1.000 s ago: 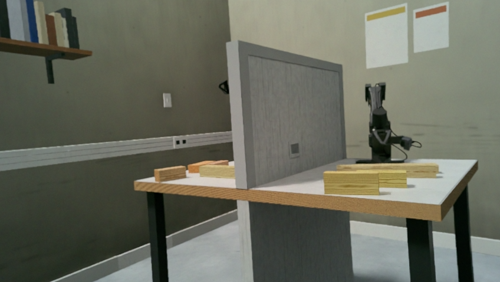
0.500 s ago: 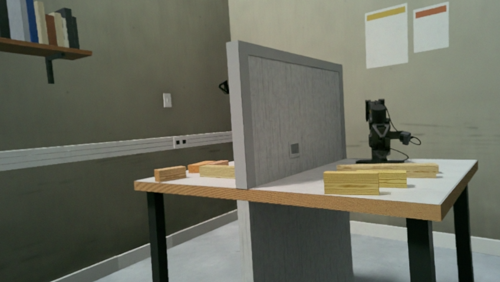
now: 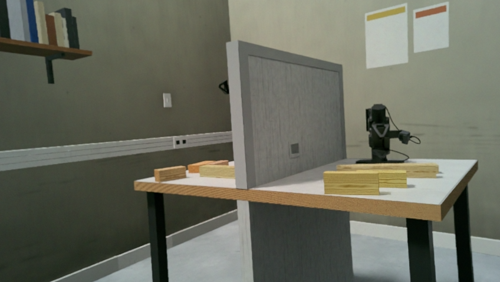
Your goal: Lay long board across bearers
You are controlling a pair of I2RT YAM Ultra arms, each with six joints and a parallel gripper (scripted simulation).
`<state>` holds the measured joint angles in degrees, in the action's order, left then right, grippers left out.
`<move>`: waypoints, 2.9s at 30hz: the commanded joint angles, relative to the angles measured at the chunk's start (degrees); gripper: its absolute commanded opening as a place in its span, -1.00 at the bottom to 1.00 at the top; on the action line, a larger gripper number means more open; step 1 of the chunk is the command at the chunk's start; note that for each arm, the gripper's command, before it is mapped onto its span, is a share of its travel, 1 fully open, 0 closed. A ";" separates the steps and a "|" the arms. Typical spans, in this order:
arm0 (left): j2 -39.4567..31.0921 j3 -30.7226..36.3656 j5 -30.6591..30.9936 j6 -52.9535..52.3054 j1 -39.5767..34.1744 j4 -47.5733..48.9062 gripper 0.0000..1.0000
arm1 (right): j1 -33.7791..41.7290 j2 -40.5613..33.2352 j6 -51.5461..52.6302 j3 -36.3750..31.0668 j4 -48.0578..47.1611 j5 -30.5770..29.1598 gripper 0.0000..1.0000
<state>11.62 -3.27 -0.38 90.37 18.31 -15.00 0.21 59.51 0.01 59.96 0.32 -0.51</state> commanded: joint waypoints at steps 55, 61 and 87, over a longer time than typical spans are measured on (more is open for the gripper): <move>4.07 -5.55 -1.57 -11.28 -1.44 -6.91 0.47 | -0.64 -1.50 -0.06 1.74 0.92 -0.27 1.00; 8.49 -9.18 -2.62 -20.34 -2.54 -9.97 0.47 | -0.64 -1.50 -0.06 1.74 0.92 -0.27 1.00; 43.04 -35.84 -10.25 -76.87 -11.50 -27.15 0.47 | -0.64 -1.50 -0.06 1.74 0.92 -0.27 1.00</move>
<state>51.51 -34.76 -8.60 24.29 8.32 -38.68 0.21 59.51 0.01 59.96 0.32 -0.51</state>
